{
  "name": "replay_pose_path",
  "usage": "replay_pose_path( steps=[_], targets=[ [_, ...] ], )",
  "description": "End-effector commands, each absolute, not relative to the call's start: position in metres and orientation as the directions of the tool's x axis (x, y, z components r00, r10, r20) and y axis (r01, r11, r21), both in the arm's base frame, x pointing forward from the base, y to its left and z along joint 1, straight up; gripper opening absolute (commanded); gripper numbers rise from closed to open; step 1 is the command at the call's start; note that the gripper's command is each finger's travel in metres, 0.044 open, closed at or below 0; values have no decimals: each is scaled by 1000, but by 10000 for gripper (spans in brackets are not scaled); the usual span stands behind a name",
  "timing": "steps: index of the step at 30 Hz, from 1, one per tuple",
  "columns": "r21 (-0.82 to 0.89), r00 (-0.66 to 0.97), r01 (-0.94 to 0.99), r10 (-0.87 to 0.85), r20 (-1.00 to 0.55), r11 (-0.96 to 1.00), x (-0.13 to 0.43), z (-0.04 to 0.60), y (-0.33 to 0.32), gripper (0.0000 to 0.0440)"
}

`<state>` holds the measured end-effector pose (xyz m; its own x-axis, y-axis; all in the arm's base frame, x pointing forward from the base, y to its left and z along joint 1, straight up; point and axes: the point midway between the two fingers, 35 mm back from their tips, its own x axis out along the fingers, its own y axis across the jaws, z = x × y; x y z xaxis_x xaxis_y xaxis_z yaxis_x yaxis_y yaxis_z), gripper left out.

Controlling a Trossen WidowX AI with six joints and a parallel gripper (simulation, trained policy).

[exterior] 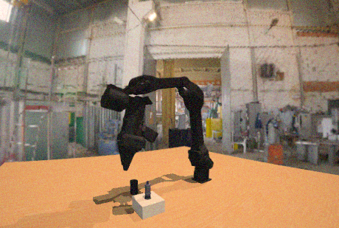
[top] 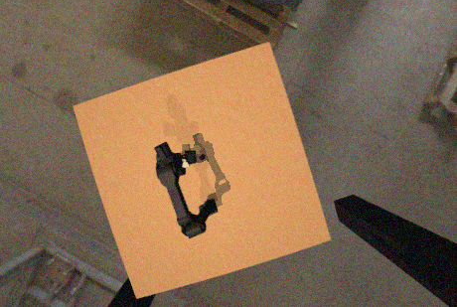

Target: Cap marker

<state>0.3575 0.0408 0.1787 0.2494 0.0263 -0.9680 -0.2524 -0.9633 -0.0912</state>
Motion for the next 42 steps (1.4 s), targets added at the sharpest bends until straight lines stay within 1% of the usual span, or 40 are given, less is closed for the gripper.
replay_pose_path(
  steps=[1, 24, 42],
  targets=[
    [-82, 212, -262, 26, -977, -962, 352, 173, 34, 322],
    [-25, 5, -325, 24, -1000, -945, 325, 142, -7, 324],
    [-4, -113, -314, 42, -993, -949, 312, 113, -36, 318]
  ],
)
